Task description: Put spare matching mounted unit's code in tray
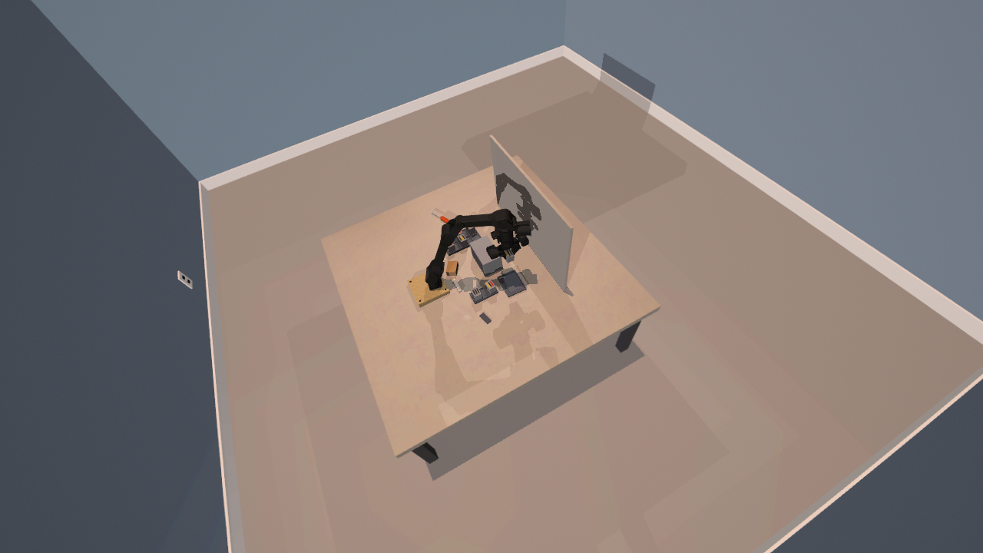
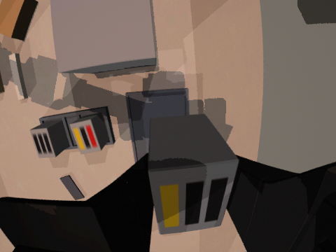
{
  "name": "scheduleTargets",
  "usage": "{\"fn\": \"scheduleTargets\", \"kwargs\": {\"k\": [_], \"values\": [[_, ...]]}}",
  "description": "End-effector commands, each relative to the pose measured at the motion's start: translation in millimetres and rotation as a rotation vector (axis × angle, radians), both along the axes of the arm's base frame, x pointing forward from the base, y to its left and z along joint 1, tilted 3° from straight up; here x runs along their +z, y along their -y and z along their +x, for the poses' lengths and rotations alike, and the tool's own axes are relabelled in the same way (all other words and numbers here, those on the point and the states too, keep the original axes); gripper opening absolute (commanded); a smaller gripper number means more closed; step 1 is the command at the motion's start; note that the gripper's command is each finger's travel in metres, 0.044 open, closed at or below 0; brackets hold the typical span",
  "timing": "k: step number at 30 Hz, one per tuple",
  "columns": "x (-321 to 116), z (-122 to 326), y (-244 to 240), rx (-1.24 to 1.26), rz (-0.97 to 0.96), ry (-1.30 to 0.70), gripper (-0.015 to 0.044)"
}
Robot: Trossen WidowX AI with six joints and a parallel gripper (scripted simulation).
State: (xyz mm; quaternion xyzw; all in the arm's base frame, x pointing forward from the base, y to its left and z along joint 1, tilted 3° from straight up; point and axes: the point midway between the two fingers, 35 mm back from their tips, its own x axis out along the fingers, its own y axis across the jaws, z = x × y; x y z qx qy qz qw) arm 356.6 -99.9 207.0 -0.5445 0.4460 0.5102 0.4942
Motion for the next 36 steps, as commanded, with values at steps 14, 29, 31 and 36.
{"fn": "scheduleTargets", "kwargs": {"k": [14, 29, 31, 36], "values": [[-1.4, -7.0, 35.2, 0.011, 0.001, 0.006, 0.0000], [-11.1, -3.8, 35.9, 0.011, 0.001, 0.006, 0.0000], [-12.4, -3.4, 36.0, 0.011, 0.001, 0.006, 0.0000], [-15.7, -2.4, 36.1, 0.011, 0.001, 0.006, 0.0000]]}}
